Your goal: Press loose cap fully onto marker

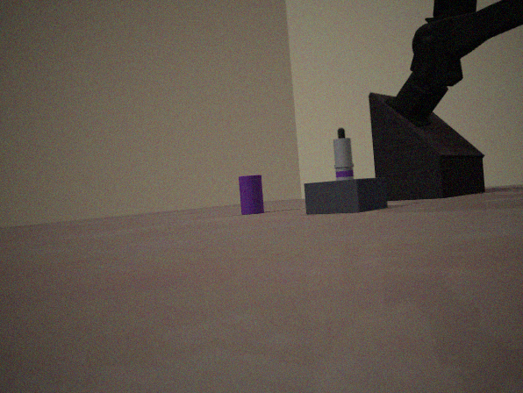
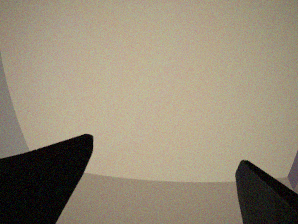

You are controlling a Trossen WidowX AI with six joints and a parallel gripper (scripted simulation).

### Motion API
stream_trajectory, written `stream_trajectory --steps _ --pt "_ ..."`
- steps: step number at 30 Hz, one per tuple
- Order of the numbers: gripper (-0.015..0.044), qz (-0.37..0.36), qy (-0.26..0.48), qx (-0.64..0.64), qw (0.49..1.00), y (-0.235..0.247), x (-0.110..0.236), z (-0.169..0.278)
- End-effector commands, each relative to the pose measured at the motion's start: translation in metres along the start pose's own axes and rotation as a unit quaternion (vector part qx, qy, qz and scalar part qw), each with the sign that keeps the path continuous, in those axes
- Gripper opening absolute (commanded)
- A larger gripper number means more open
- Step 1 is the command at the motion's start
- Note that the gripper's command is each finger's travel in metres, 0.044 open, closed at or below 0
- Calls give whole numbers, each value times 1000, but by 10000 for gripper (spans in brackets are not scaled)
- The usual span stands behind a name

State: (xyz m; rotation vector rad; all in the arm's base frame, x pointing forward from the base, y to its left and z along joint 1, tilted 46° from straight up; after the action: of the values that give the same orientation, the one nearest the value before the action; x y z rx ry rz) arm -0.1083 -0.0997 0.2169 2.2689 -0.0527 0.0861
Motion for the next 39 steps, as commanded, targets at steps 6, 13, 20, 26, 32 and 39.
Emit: stream_trajectory --steps 6,13,20,26,32,39 --pt "250 70 89 237 965 -5 14 38" --pt "250 101 254 554 787 -20 50 93" --pt "250 85 332 668 660 -31 73 117" --pt "250 56 396 743 537 -40 95 136" --pt "250 12 457 797 395 -51 121 155" --pt "250 -58 518 826 214 -67 153 175"
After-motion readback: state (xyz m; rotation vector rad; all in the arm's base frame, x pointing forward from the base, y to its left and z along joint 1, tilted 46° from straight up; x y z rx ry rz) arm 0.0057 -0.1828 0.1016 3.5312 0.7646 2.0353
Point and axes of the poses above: the point midway between the two fingers, 35 mm back from their tips, its own x axis back along the fingers, its own y axis across the jaws, z = x × y, the point moved 4 cm from there along x, back along the fingers, and after that the axes turned 8 degrees about x, right-handed, at the moved point
